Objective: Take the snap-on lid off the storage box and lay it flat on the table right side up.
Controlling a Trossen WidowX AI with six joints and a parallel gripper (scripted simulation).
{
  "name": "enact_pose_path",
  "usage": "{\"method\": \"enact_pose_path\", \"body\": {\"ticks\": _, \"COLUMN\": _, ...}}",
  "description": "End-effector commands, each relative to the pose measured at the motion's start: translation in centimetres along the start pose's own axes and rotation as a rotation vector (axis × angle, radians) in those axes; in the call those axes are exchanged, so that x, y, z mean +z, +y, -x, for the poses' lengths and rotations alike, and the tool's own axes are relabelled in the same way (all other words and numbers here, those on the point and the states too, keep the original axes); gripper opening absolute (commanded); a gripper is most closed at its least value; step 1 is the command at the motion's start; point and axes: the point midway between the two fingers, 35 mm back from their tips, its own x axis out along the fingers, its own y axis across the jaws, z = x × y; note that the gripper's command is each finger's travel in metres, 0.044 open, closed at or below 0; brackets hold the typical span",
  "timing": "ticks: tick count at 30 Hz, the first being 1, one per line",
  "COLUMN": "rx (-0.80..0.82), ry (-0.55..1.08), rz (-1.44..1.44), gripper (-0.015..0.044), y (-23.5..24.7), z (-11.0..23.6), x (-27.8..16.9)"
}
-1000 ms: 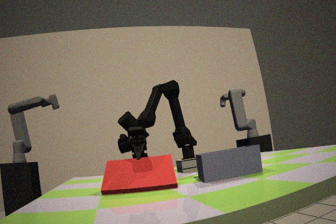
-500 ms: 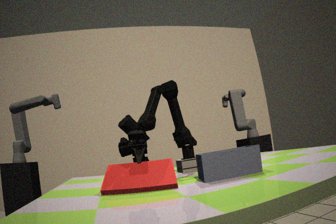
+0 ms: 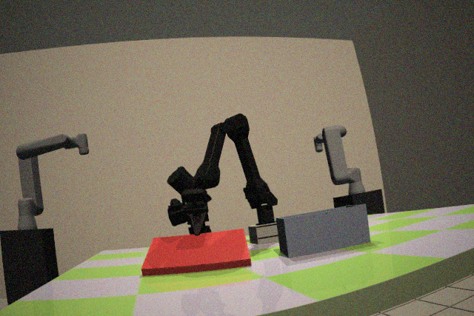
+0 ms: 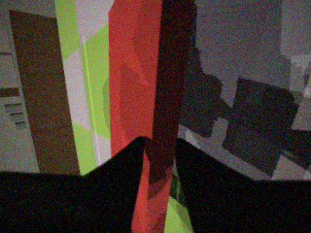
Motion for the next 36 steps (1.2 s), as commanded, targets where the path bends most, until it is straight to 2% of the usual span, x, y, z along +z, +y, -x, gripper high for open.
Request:
{"method": "enact_pose_path", "body": {"ticks": 1, "rx": -0.015, "ry": 0.003, "rz": -0.007, "gripper": 0.0079, "y": 0.2, "z": 0.1, "x": 0.1}}
{"method": "enact_pose_path", "body": {"ticks": 8, "rx": -0.015, "ry": 0.003, "rz": -0.007, "gripper": 0.0263, "y": 0.2, "z": 0.1, "x": 0.1}}
{"method": "enact_pose_path", "body": {"ticks": 10, "rx": -0.015, "ry": 0.003, "rz": -0.007, "gripper": 0.0275, "y": 0.2, "z": 0.1, "x": 0.1}}
{"method": "enact_pose_path", "body": {"ticks": 16, "rx": -0.015, "ry": 0.003, "rz": -0.007, "gripper": 0.0433, "y": -0.6, "z": 0.9, "x": 0.0}}
{"method": "enact_pose_path", "body": {"ticks": 36, "rx": -0.019, "ry": 0.003, "rz": -0.007, "gripper": 0.0440, "y": -3.2, "z": 4.0, "x": 0.0}}
